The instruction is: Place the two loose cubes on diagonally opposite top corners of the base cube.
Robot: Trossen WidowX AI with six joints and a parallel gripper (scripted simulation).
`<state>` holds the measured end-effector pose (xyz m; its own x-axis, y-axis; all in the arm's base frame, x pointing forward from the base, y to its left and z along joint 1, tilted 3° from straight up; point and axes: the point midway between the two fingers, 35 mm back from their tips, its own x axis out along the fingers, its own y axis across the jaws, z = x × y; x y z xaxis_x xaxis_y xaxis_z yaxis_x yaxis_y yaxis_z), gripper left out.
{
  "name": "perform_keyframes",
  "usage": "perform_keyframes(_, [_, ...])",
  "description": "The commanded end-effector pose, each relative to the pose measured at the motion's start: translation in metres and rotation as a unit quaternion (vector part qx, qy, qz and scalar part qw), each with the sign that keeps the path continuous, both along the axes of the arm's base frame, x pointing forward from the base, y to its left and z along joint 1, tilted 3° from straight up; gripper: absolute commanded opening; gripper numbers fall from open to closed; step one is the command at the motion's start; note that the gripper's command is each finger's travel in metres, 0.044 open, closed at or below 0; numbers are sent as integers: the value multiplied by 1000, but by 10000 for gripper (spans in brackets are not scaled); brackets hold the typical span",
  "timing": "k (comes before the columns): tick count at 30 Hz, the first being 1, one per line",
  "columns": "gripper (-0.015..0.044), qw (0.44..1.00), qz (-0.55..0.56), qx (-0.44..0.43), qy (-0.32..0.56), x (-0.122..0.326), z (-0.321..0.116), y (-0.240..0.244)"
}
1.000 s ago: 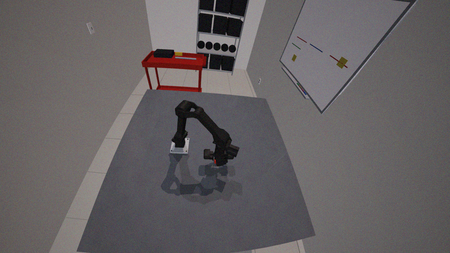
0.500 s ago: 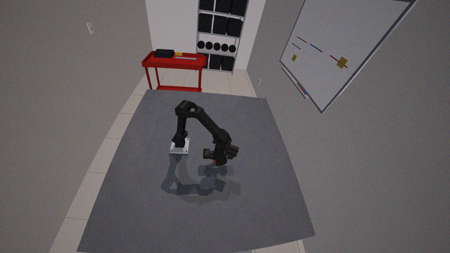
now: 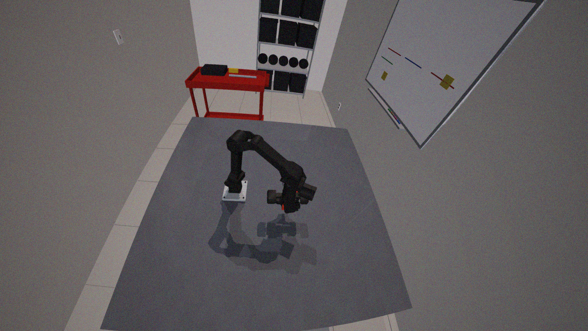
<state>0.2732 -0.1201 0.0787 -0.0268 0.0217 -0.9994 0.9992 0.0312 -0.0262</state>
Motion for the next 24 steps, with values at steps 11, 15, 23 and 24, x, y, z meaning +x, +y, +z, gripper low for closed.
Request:
perform_keyframes(11, [105, 1000, -2, -3, -4, 1, 45, -1])
perform_keyframes(15, [105, 1000, -2, -3, -4, -1, 57, 0])
perform_keyframes(23, [105, 1000, 28, -2, -5, 6, 57, 12])
perform_keyframes(24, [105, 999, 35, -2, -5, 7, 57, 15])
